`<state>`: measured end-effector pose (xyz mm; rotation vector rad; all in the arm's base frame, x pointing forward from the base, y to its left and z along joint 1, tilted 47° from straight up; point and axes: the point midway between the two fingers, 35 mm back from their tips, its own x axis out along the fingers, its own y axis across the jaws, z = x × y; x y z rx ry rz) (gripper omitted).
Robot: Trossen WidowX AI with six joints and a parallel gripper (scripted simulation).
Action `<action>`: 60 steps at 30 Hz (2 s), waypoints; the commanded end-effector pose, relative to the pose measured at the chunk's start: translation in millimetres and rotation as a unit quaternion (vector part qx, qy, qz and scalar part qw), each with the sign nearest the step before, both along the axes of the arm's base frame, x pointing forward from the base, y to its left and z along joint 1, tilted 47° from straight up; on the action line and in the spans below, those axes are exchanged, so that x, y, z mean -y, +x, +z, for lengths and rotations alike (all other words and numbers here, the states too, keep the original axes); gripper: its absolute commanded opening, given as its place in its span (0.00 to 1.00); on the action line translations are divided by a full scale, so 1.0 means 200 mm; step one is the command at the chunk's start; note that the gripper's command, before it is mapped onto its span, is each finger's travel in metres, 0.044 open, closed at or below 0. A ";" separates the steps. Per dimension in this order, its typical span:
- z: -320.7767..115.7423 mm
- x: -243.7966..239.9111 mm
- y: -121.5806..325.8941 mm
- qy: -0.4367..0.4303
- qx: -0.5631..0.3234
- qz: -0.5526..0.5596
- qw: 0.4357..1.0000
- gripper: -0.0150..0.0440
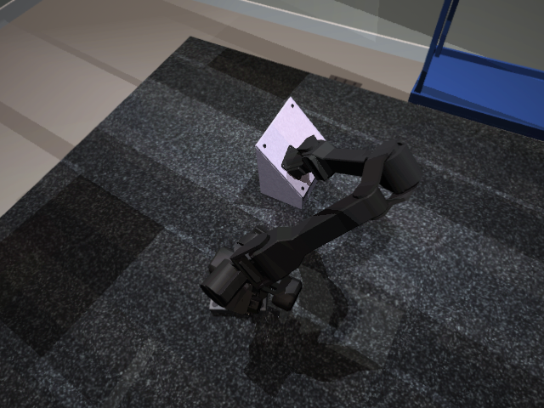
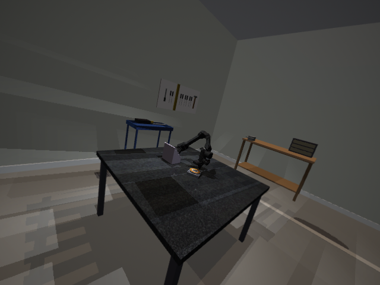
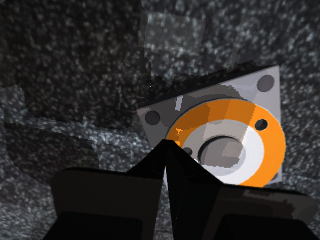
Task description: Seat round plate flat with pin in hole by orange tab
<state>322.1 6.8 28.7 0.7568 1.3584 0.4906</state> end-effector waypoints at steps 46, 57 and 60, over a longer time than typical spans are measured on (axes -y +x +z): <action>-0.04 -0.02 -0.16 0.005 -0.011 0.001 1.000 0.25; -0.06 -0.01 -0.21 0.004 -0.011 0.001 1.000 0.25; -0.06 0.00 -0.22 0.004 -0.012 0.001 1.000 0.25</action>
